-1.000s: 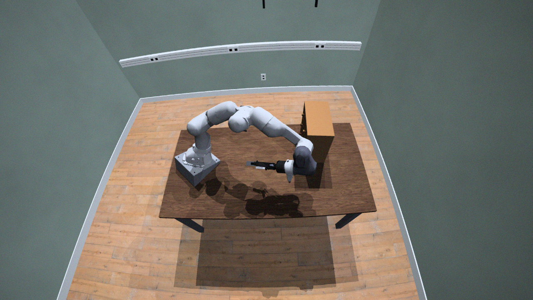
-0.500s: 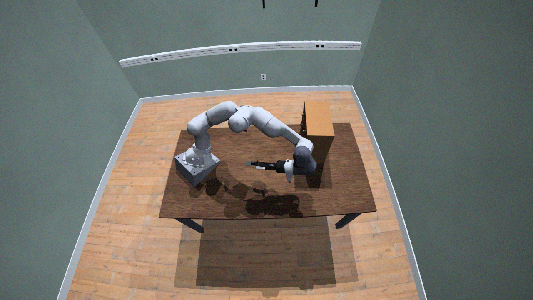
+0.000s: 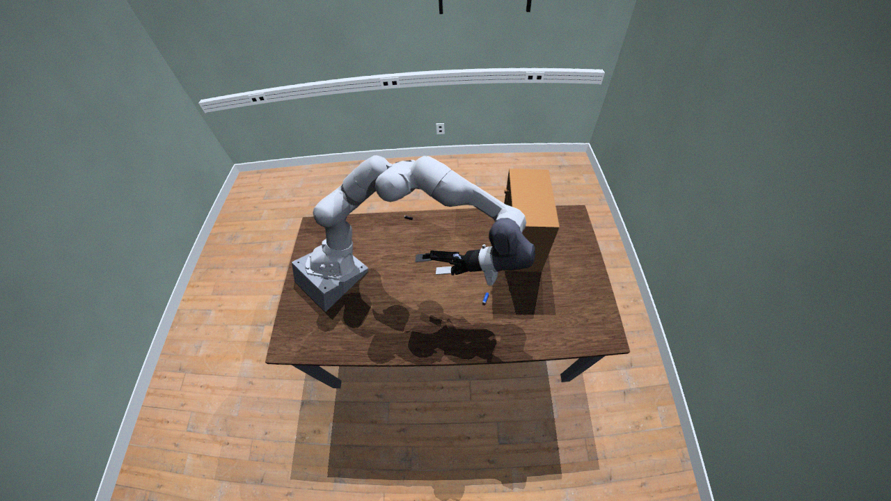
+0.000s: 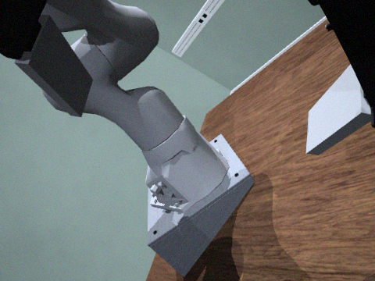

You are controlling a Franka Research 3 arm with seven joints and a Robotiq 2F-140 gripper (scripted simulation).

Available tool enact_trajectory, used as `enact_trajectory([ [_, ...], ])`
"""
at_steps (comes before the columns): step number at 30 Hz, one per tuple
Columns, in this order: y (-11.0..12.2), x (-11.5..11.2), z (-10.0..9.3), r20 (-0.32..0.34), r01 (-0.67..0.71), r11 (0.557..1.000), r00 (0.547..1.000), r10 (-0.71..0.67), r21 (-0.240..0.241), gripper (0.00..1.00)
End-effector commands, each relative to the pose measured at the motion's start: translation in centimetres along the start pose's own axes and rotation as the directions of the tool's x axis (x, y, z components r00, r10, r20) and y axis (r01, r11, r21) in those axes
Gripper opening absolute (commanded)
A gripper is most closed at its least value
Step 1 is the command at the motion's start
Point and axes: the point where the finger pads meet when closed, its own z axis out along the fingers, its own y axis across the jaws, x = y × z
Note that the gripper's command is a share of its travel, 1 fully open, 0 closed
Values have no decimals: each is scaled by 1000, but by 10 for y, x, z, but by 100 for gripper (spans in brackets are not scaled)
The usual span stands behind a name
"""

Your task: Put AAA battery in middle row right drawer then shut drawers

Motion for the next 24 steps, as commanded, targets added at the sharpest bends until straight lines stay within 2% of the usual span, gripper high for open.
enact_trajectory([
  [1,-6,-3,-3,-14,-129,990,991,130,48,100],
  [7,-2,-18,-14,-19,-227,966,973,231,127,100],
  [15,0,-25,-19,-16,-270,949,961,276,163,100],
  [24,4,-38,-28,1,-349,908,933,359,230,100],
])
